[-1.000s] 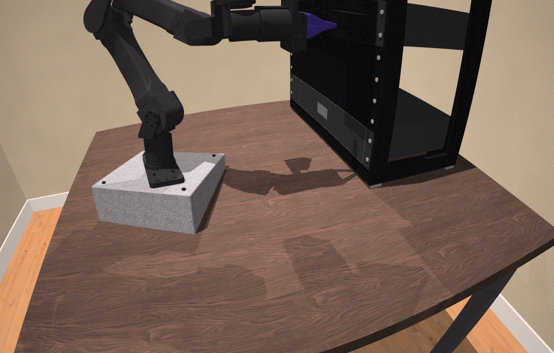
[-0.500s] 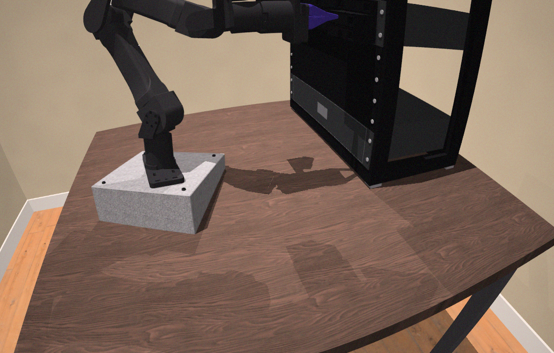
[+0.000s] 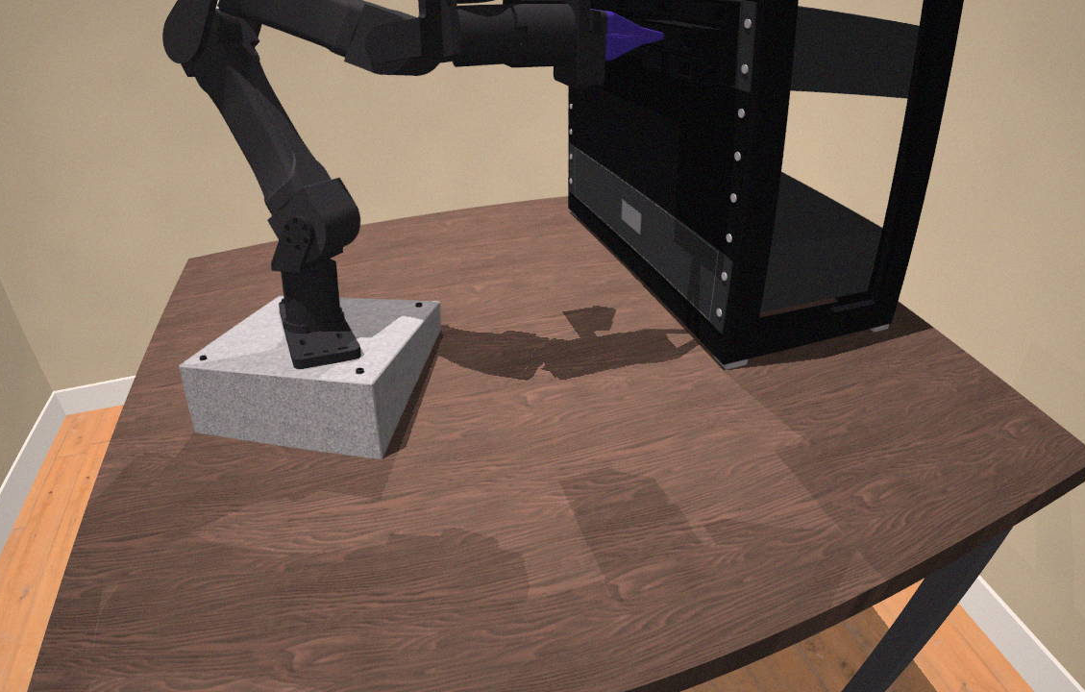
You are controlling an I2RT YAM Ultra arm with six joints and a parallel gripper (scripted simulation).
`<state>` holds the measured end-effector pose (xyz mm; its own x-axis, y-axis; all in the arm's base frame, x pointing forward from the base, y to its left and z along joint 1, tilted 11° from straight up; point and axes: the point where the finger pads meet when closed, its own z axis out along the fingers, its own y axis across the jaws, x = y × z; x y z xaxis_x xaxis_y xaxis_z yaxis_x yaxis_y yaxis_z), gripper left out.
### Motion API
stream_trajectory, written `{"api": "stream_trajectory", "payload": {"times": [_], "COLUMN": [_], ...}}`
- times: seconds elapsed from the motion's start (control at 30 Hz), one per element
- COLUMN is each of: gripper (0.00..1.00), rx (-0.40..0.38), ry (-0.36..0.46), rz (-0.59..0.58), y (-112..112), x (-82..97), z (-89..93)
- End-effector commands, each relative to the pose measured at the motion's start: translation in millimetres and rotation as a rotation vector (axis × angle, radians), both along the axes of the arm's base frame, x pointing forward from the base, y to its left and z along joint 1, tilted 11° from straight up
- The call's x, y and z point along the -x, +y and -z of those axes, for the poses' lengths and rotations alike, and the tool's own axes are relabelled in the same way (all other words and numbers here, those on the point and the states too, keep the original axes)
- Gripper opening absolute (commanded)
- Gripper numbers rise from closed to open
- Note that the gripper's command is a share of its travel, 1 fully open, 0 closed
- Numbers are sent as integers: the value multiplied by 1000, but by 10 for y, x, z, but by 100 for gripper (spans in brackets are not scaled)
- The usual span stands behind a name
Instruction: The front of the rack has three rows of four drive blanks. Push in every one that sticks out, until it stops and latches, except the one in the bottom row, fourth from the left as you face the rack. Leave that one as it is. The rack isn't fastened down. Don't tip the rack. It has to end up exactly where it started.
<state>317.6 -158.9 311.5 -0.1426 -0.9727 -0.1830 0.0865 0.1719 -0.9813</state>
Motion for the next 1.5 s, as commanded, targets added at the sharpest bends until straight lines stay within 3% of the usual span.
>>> {"api": "stream_trajectory", "payload": {"times": [0.0, 1.47], "gripper": [0, 0], "rx": [29, 27], "ry": [-29, -30], "rz": [7, 7], "y": [-34, -79], "x": [-93, -208], "z": [-169, -192]}}
